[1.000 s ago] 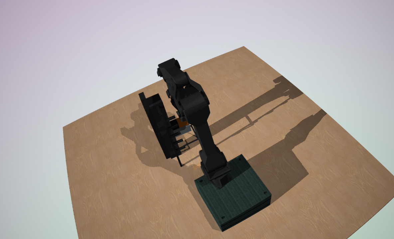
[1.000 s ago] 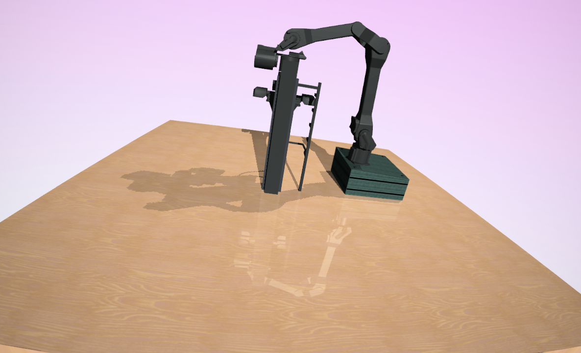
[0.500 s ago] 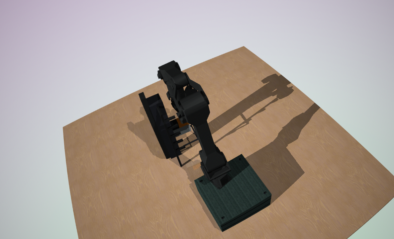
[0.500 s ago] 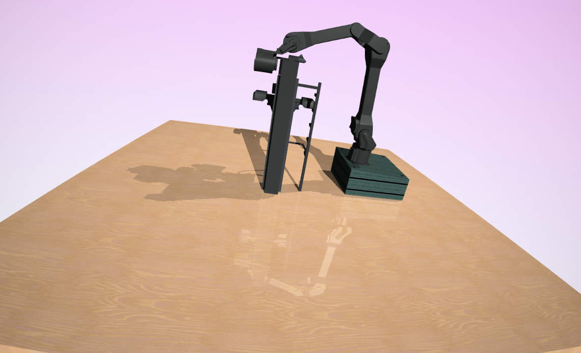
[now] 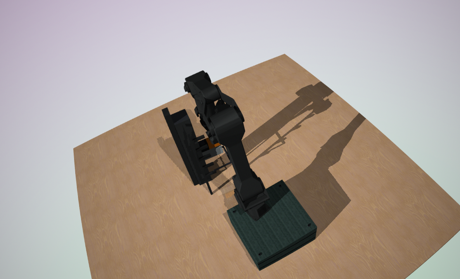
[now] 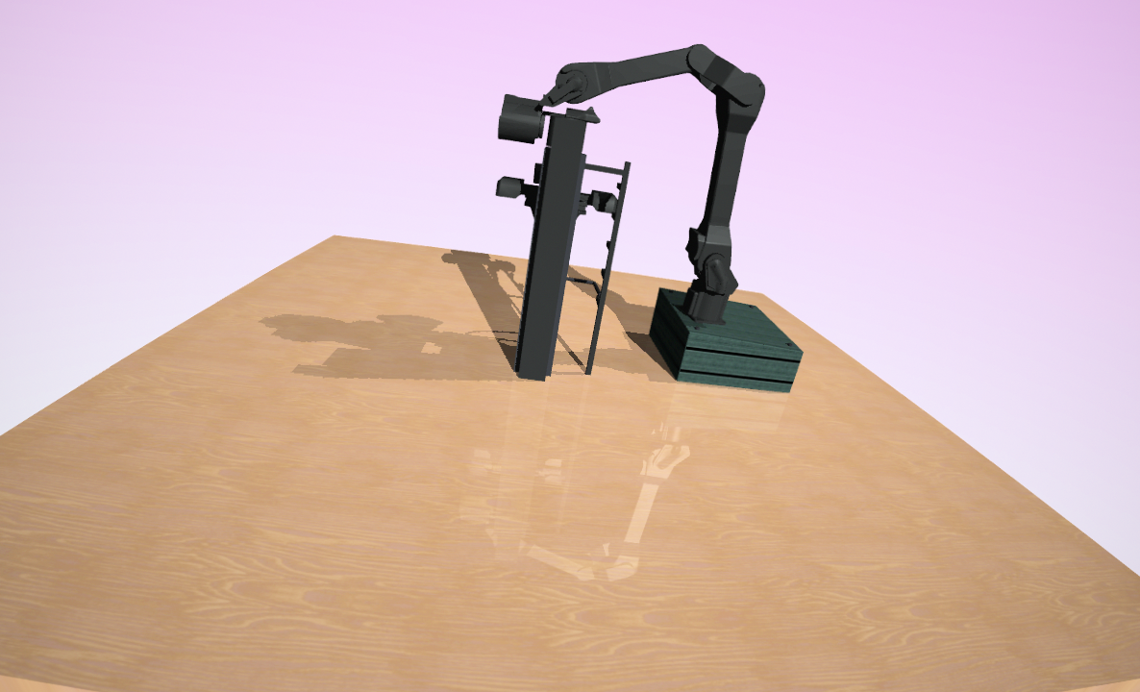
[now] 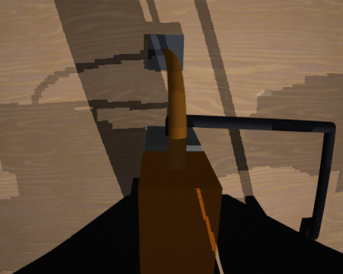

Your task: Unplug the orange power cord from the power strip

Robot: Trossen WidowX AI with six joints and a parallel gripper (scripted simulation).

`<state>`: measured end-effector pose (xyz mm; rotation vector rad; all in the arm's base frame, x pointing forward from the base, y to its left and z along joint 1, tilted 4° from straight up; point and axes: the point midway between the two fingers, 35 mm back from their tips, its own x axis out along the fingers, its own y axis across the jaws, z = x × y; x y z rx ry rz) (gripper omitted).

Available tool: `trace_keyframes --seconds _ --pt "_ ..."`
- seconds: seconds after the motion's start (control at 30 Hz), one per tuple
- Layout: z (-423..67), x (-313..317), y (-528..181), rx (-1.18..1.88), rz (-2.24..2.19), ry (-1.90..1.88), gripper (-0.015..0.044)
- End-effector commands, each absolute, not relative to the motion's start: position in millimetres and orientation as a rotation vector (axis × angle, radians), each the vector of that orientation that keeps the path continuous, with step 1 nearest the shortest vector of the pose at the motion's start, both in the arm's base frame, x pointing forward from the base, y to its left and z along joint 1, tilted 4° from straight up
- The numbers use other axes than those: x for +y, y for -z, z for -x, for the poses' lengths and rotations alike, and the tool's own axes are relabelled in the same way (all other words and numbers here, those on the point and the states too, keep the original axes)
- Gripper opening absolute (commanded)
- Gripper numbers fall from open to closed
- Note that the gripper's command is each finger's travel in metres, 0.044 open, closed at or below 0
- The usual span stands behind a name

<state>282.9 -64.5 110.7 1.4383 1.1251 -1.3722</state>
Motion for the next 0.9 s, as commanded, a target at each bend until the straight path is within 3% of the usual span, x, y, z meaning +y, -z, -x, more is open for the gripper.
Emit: trace_keyframes --seconds 0.0,0.87 --pt "-282 -72 -111 1.121 -1.438 1.374 0.0000" --pt "-271 -113 -110 1.119 -1.437 1.377 0.0000"
